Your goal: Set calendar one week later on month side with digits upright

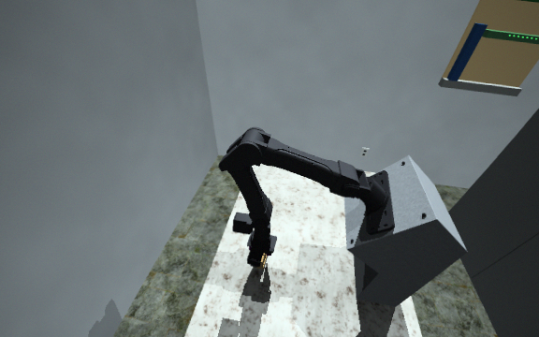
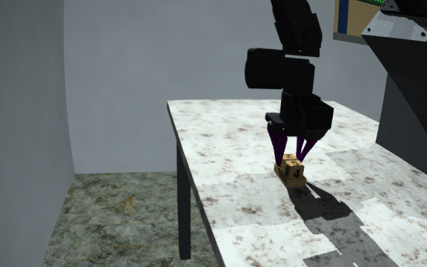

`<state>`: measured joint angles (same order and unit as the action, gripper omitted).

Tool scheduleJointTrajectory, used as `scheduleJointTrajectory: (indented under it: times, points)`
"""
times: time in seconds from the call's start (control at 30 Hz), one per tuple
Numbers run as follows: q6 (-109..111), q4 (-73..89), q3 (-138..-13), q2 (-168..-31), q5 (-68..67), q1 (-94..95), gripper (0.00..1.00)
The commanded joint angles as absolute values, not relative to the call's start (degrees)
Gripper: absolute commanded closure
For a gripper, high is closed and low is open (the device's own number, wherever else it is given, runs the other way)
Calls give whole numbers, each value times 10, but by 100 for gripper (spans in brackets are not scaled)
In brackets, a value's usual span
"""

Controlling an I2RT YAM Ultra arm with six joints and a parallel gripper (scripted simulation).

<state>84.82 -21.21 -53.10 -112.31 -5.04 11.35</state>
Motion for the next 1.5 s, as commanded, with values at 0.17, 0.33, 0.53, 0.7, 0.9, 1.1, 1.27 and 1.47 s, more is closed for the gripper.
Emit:
scheduleJointTrajectory:
  times: [0.17, 0.33, 0.53, 0.7, 0.9, 1.1, 1.27, 1.47]
  points:
    - [849, -213, -532, -1120, -44, 113, 74]
    - [849, -213, -532, -1120, -44, 113, 74]
    - [849, -213, -532, -1120, -44, 113, 74]
    - [849, -213, -532, -1120, -44, 113, 74]
    - [849, -213, -532, -1120, -44, 113, 74]
    - [849, -213, -532, -1120, -44, 113, 74]
    - [848, -211, -527, -1114, -44, 114, 74]
    - [847, -201, -507, -1084, -45, 115, 74]
